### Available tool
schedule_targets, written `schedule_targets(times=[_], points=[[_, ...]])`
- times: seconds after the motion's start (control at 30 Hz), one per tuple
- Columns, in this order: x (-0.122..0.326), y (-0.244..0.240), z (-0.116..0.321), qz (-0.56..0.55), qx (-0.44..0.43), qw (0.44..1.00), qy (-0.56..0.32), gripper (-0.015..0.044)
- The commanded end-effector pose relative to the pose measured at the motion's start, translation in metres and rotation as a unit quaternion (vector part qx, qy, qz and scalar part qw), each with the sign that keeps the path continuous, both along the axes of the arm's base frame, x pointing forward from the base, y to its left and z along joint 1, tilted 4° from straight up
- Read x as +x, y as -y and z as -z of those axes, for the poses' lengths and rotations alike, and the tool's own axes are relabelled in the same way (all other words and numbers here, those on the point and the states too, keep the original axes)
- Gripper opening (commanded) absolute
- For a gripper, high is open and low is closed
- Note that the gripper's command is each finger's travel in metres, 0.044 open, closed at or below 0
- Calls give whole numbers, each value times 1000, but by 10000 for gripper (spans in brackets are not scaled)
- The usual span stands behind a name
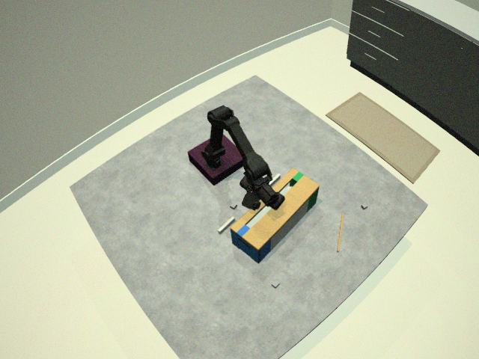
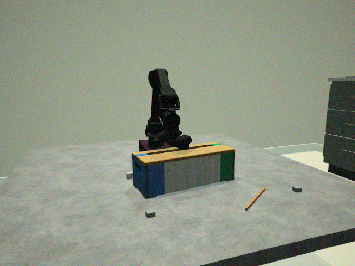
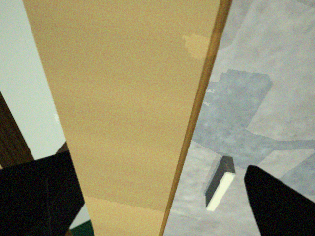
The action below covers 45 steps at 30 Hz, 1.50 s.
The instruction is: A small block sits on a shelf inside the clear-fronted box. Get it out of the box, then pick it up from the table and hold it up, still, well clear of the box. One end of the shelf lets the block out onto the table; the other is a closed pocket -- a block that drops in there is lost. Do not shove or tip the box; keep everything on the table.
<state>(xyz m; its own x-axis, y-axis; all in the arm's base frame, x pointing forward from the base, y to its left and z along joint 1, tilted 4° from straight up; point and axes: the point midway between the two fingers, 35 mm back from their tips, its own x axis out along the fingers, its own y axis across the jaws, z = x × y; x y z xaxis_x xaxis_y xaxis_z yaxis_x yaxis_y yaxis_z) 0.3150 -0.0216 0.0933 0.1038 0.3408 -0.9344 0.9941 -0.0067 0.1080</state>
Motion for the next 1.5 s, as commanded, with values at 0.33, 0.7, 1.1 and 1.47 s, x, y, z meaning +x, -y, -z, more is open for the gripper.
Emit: schedule_targets(times=[0.33, 0.7, 1.1, 1.47], points=[[0, 7, 0, 2, 1, 1000, -1, 400], [0, -4, 0, 2, 2, 1000, -1, 400], [0, -17, 0, 2, 2, 1000, -1, 400], [0, -9, 0, 2, 2, 1000, -1, 400]])
